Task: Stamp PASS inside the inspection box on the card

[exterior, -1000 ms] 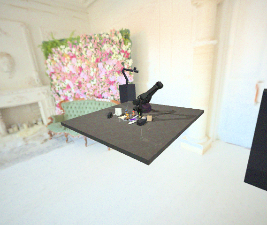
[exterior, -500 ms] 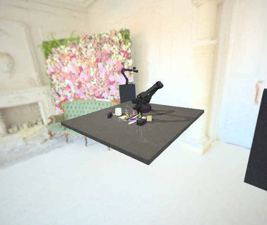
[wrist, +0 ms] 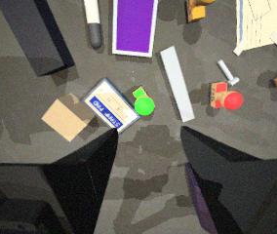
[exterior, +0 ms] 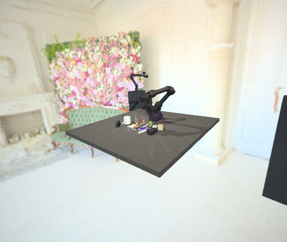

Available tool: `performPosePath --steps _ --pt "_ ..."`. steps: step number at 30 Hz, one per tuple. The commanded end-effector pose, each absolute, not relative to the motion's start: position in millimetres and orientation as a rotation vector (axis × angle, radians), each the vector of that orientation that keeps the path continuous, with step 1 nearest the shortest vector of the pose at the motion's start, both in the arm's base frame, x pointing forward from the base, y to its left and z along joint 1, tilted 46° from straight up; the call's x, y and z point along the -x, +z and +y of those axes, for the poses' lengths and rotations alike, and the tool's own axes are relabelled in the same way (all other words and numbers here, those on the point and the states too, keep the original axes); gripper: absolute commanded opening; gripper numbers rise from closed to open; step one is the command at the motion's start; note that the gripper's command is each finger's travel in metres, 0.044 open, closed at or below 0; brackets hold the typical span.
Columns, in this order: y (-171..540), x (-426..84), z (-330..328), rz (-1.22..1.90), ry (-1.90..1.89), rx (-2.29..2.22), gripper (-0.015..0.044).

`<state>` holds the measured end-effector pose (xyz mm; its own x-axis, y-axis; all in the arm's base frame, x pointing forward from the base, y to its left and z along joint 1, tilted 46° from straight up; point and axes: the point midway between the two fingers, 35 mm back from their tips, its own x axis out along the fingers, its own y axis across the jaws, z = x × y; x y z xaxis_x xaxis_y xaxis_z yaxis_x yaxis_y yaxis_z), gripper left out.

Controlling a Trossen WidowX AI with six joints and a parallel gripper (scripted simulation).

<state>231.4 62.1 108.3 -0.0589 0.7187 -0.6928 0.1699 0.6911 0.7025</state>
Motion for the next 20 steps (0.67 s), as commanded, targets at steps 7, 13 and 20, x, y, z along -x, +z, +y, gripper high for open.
performPosePath --steps 7,13,20 --pt "115.7 -228.9 57.5 1.599 0.532 -0.732 0.0266" --pt "115.2 -229.5 58.2 1.599 0.531 -0.74 0.0266" --pt "115.2 -229.5 58.2 1.599 0.531 -0.74 0.0266"
